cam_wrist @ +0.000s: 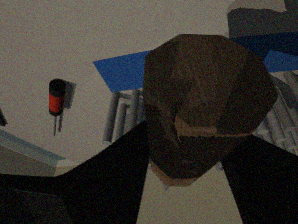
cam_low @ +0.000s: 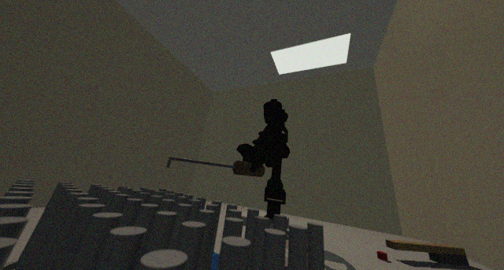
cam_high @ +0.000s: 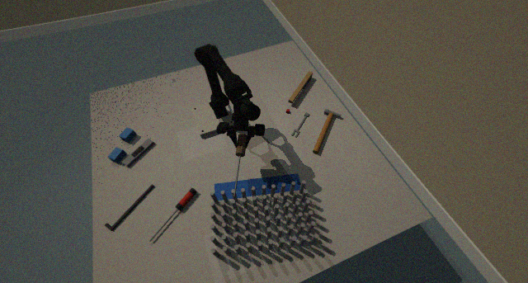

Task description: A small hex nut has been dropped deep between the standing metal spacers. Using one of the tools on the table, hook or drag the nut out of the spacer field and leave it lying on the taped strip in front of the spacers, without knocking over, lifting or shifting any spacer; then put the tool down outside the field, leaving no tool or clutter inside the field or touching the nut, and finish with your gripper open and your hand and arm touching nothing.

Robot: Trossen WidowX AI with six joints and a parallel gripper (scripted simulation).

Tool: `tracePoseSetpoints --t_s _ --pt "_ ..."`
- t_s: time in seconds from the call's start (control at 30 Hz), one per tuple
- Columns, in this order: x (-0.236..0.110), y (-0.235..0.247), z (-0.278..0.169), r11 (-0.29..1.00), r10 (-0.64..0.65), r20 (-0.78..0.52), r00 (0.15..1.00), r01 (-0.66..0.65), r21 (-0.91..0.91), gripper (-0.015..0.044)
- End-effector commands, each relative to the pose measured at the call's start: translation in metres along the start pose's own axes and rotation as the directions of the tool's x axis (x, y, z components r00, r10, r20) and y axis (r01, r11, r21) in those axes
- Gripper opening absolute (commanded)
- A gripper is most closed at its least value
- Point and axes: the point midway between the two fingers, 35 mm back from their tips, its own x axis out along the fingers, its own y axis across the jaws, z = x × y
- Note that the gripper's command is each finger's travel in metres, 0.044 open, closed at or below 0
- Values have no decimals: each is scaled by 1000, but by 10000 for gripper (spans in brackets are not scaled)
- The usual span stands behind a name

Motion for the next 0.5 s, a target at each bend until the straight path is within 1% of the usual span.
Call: tracePoseSetpoints --t_s 0.0,0.47 --pt "-9 -14 11 1000 -14 -9 1000 14 -24 0" --pt "-37 -53 50 991 -75 -21 997 72 -117 0"
